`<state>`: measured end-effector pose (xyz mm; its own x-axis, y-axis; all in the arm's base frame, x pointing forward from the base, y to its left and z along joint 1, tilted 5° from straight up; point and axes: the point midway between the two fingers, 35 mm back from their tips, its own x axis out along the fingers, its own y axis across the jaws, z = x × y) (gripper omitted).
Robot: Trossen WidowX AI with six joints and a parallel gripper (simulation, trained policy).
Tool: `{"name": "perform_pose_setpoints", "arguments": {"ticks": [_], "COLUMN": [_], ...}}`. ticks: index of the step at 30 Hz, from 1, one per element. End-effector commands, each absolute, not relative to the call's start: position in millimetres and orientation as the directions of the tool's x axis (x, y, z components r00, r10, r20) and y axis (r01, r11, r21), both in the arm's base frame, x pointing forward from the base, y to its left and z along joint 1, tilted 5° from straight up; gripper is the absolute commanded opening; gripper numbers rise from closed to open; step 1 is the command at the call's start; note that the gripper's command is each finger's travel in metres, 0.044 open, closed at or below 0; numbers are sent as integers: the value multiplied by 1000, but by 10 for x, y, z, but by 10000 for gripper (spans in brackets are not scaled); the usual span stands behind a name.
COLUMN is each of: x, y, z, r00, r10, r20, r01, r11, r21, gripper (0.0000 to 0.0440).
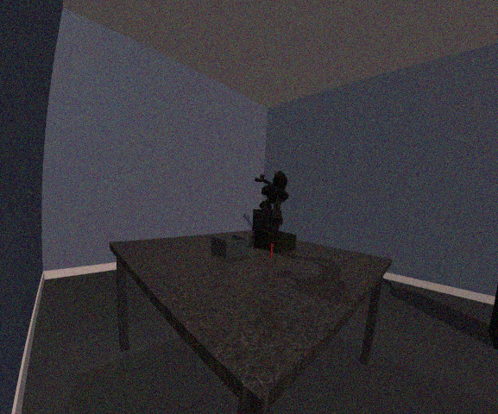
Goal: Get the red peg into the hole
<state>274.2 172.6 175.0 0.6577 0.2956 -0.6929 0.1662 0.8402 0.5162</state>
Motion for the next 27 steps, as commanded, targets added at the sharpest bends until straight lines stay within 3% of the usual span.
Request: {"name": "perform_pose_setpoints", "arguments": {"ticks": [1,27], "x": [2757,2795], "y": [1702,1586], "z": [1767,1917], "r00": [646,602], "r10": [265,143], "r20": [-716,-786], "r01": [170,129], "r11": [864,954], "r21": [474,272], "gripper": [440,440]}}
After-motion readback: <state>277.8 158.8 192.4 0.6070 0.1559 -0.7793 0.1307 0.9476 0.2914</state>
